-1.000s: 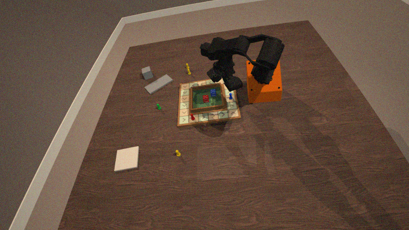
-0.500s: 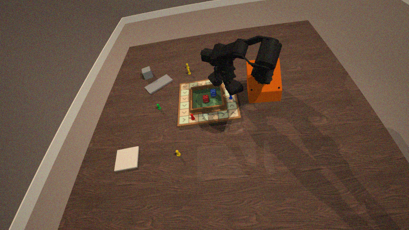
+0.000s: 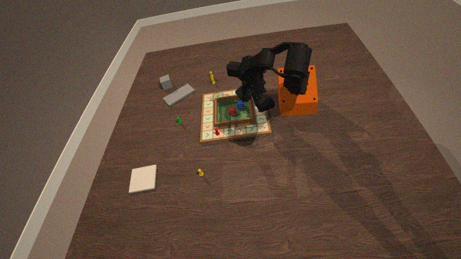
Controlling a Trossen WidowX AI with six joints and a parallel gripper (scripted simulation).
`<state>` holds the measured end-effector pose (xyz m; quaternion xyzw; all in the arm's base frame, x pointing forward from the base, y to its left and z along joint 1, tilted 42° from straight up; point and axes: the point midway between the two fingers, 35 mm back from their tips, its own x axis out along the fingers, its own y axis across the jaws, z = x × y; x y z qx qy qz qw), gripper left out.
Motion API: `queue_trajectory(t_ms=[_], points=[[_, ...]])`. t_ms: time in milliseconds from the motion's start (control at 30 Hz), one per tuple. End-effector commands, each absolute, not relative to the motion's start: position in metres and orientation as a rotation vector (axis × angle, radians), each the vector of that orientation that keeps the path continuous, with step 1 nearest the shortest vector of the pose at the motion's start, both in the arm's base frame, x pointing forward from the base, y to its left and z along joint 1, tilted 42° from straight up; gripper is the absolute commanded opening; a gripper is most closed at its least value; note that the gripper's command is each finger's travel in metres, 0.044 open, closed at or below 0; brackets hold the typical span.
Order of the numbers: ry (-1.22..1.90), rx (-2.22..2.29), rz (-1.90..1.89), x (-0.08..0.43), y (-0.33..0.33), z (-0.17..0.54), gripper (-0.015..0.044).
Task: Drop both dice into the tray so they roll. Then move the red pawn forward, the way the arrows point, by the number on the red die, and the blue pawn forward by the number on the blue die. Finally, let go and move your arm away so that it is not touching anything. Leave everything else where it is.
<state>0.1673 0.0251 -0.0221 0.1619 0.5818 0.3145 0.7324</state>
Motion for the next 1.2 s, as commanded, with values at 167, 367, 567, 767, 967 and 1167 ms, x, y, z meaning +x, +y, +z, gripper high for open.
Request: queue_trajectory(t_ms=[167,367,567,767,967,1167], points=[[1.286,0.371,0.697,0.165,0.034,-0.029,0.0148],[1.286,0.371,0.697,0.165,0.034,-0.029,0.0049],[1.286,0.371,0.697,0.165,0.034,-0.029,0.0009],[1.288,0.369,0.692,0.166,0.028,-0.025,0.0000],[1.293,0.360,0.679,0.167,0.006,-0.008,0.0000],[1.297,0.357,0.675,0.164,-0.016,0.012,0.0000]])
